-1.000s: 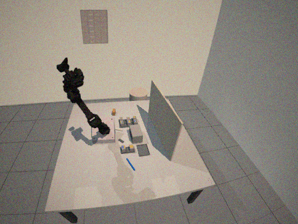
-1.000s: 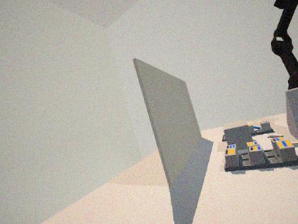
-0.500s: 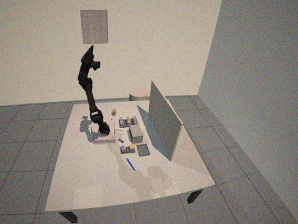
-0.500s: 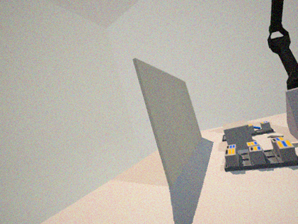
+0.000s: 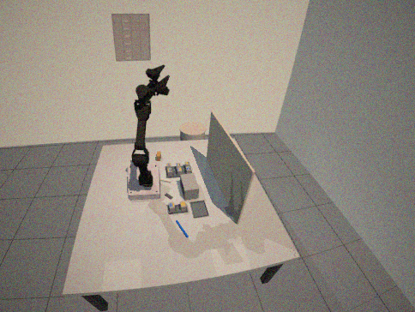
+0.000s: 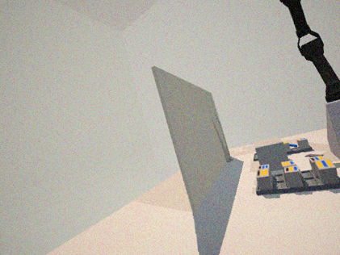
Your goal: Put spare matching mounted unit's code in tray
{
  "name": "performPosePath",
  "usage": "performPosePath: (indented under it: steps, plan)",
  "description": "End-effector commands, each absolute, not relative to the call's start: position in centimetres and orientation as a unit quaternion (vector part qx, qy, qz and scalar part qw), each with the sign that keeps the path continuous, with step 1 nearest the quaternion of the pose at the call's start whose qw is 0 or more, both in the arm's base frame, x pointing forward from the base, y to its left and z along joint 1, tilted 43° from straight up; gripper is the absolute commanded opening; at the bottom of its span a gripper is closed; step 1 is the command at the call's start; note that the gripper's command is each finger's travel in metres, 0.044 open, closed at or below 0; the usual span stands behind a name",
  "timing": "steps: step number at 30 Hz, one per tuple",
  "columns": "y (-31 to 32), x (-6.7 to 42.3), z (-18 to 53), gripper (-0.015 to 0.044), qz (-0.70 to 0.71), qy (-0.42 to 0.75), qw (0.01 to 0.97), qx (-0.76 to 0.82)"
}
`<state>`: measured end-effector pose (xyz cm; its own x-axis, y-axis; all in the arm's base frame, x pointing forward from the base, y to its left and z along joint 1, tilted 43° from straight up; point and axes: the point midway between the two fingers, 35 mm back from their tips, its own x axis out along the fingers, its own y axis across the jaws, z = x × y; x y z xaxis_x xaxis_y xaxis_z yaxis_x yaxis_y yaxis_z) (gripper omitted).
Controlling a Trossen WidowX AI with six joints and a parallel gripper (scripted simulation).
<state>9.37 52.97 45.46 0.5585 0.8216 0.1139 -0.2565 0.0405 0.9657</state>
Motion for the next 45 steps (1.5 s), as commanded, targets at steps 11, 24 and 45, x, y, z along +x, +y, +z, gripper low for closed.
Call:
performPosePath:
  steps: [11,24,45]
  plan:
    - [48.3,26.6,28.3,0.0440,0.184,0.293,0.898,0.272]
    - [32.8,36.5,15.6,0.0440,-0.040,0.422,0.905,-0.039]
    - [11.5,36.4,9.4,0.0440,-0.196,0.656,0.658,-0.315]
